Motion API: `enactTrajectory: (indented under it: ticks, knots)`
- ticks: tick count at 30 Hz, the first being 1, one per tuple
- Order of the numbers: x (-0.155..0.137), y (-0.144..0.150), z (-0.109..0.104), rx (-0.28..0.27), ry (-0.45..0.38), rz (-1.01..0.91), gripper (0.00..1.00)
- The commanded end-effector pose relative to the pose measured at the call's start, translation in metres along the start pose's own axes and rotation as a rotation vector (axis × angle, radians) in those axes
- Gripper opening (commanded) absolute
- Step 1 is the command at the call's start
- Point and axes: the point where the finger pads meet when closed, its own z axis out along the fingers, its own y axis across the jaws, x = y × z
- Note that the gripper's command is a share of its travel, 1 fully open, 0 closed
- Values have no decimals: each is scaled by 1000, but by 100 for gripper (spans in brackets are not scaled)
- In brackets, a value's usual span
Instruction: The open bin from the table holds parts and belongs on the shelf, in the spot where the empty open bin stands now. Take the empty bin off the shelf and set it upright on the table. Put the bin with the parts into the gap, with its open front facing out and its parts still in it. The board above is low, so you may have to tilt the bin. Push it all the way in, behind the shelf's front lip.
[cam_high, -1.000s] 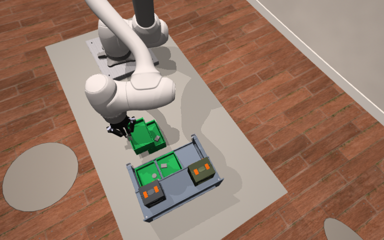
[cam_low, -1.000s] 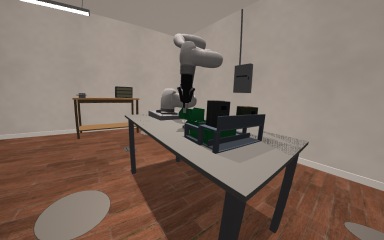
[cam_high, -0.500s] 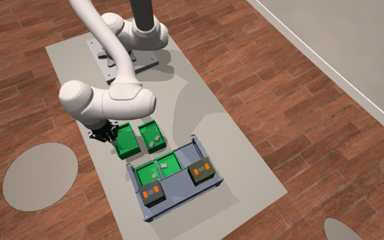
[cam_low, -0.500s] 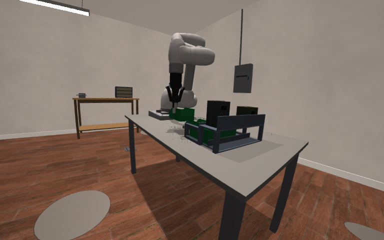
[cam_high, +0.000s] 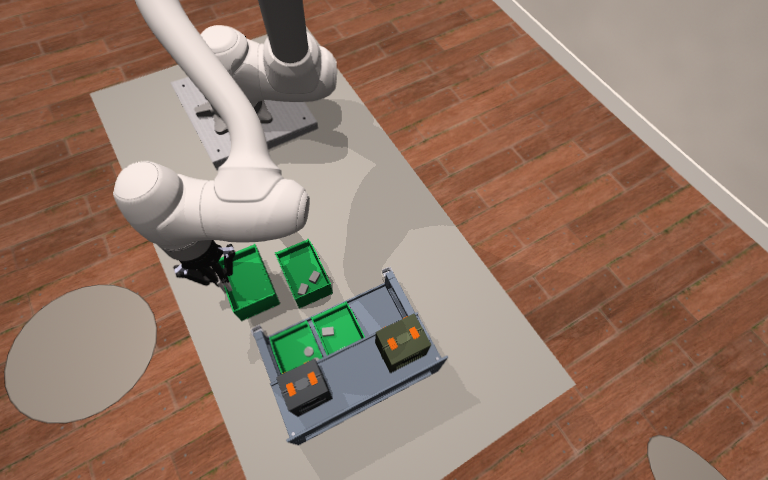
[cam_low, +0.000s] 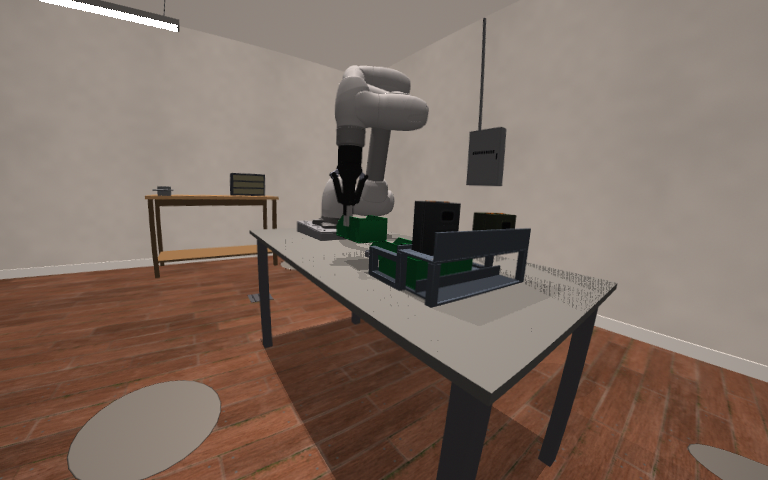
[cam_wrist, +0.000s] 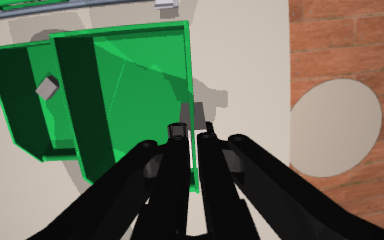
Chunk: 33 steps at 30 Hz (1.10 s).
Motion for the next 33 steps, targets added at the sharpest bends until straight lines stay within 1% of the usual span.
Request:
enactTrajectory:
  ticks: [1,7,13,15,30,33]
  knots:
    - [0,0,0,0,0,0,10]
    - [0,0,2,0,0,0,10]
    - [0,0,11,0,0,0,10]
    - [0,0,11,0,0,0,10]
    - [0,0,54,0,0,0,10]
    - [0,0,57,0,0,0,10]
